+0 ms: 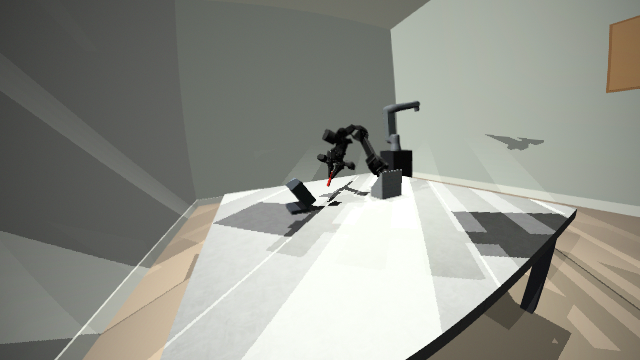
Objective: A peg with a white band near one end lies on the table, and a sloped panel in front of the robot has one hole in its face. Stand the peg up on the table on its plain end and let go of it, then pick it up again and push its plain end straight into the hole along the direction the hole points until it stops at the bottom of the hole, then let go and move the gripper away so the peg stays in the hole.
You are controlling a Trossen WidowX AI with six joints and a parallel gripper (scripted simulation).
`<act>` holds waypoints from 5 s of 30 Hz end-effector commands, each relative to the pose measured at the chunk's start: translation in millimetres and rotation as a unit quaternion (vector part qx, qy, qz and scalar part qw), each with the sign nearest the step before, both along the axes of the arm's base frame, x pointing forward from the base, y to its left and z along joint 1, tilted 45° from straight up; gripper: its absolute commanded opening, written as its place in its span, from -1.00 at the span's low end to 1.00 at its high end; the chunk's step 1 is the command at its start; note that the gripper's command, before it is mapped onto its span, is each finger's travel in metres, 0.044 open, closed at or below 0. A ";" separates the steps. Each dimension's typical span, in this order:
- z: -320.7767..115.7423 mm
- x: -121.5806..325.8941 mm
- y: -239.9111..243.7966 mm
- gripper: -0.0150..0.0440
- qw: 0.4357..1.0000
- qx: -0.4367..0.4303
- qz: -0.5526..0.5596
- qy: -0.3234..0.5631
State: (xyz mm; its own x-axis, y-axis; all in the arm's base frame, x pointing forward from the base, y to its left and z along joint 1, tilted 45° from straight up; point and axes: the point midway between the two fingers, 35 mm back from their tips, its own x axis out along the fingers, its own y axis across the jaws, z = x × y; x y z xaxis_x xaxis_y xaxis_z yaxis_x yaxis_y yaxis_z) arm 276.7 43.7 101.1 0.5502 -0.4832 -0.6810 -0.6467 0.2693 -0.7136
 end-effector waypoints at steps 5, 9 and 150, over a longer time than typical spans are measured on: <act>-1.9 1.5 3.0 -0.49 1.000 -0.003 0.021 -0.015; -2.1 2.9 4.8 -0.49 0.999 -0.002 0.031 -0.024; -14.2 80.9 8.8 -0.49 0.966 -0.018 0.167 -0.198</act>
